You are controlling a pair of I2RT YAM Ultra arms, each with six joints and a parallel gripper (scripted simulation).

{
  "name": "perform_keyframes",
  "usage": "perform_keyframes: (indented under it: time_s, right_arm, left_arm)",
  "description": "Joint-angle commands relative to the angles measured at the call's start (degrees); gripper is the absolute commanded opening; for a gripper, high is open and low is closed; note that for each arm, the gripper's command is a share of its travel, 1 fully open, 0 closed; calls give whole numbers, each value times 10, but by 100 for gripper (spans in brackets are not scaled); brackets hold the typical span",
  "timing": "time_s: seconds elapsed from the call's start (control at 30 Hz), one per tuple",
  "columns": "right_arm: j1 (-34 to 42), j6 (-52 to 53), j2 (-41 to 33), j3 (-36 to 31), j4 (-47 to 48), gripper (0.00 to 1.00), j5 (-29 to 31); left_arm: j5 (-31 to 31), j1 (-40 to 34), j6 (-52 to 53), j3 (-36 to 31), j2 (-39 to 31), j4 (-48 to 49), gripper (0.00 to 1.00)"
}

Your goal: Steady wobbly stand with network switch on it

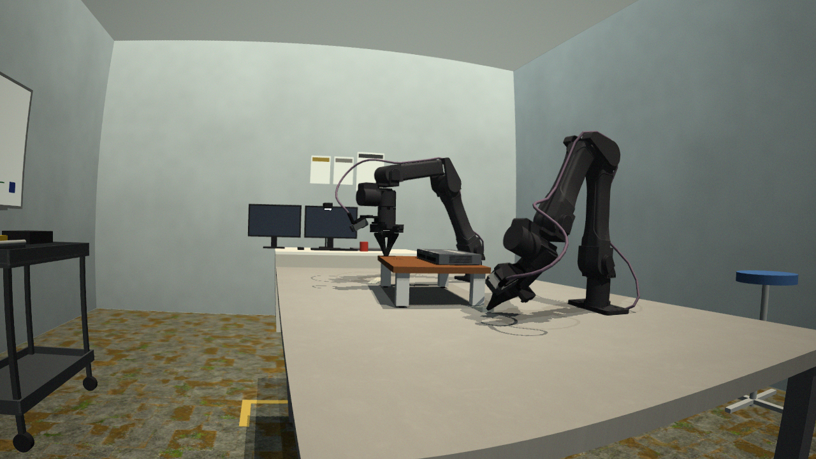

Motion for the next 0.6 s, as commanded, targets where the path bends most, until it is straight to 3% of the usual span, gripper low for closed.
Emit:
perform_keyframes:
  time_s: [0.0,0.57]
  right_arm:
    - [4,0,2,-6,8,0,0]
    - [4,0,2,-6,8,0,0]
  left_arm:
    - [8,-7,1,-4,-18,13,0]
    - [0,-26,-23,-15,-24,29,0]
